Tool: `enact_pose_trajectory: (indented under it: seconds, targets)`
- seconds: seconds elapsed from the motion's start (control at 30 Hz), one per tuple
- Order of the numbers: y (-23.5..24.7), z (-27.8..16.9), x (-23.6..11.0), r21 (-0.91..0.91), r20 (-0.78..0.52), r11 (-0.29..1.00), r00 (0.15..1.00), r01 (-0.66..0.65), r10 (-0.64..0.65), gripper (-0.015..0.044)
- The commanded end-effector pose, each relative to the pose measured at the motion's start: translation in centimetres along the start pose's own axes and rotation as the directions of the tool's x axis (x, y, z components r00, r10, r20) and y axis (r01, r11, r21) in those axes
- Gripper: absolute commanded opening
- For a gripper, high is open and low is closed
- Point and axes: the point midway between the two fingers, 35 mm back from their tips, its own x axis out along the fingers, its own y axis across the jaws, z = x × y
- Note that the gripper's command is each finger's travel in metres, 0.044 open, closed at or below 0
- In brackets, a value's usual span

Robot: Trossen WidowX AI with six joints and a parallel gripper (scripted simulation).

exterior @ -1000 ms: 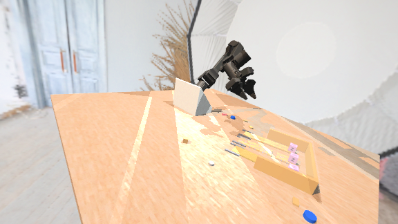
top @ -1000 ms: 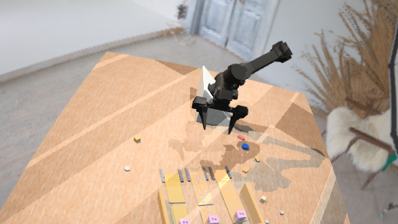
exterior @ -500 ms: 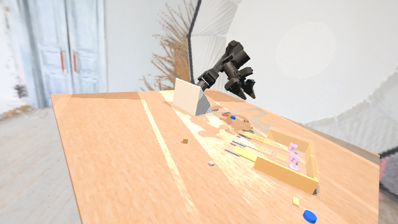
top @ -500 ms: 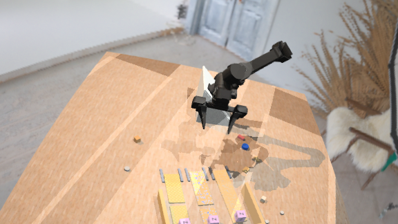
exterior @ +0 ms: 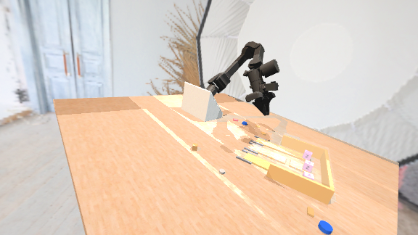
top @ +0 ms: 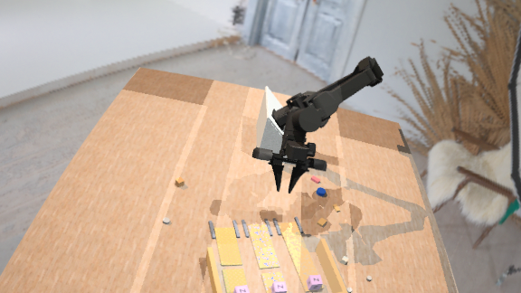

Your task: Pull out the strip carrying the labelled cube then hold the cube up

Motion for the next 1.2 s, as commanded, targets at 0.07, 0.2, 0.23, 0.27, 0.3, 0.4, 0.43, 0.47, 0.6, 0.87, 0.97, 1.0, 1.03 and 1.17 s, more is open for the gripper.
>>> enact_pose_trajectory:
  seconds: [0.07, 0.2, 0.23, 0.27, 0.3, 0.4, 0.43, 0.47, 0.6, 0.87, 0.97, 1.0, 1.03, 1.17]
  targets:
    - [4.1, -1.7, 5.2, -0.118, -0.438, 0.986, 0.897, -0.117, 0.054, 0.0]
    - [6.4, -2.8, 6.3, -0.145, -0.587, 0.971, 0.806, -0.193, 0.073, 0.0]
    - [6.5, -2.8, 6.4, -0.145, -0.594, 0.97, 0.801, -0.197, 0.073, 0.0]
    - [6.5, -2.8, 6.4, -0.145, -0.594, 0.97, 0.801, -0.197, 0.073, 0.0]
    - [6.5, -2.8, 6.4, -0.145, -0.594, 0.97, 0.801, -0.197, 0.073, 0.0]
    - [6.5, -2.8, 6.4, -0.145, -0.594, 0.97, 0.801, -0.197, 0.073, 0.0]
    - [6.5, -2.8, 6.4, -0.145, -0.594, 0.97, 0.801, -0.197, 0.073, 0.0]
    - [6.5, -2.8, 6.4, -0.145, -0.594, 0.97, 0.801, -0.197, 0.073, 0.0]
    - [6.5, -2.8, 6.4, -0.145, -0.594, 0.97, 0.801, -0.197, 0.073, 0.0]
    - [6.5, -3.0, 6.7, -0.146, -0.594, 0.97, 0.801, -0.196, 0.073, 0.0]
    - [6.5, -3.3, 7.1, -0.146, -0.594, 0.97, 0.801, -0.196, 0.073, 0.0]
    - [6.5, -3.3, 7.3, -0.146, -0.594, 0.97, 0.801, -0.196, 0.073, 0.0]
    - [6.5, -3.4, 7.4, -0.146, -0.594, 0.97, 0.801, -0.196, 0.073, 0.0]
    - [6.5, -3.8, 8.0, -0.146, -0.594, 0.97, 0.801, -0.196, 0.073, 0.0]
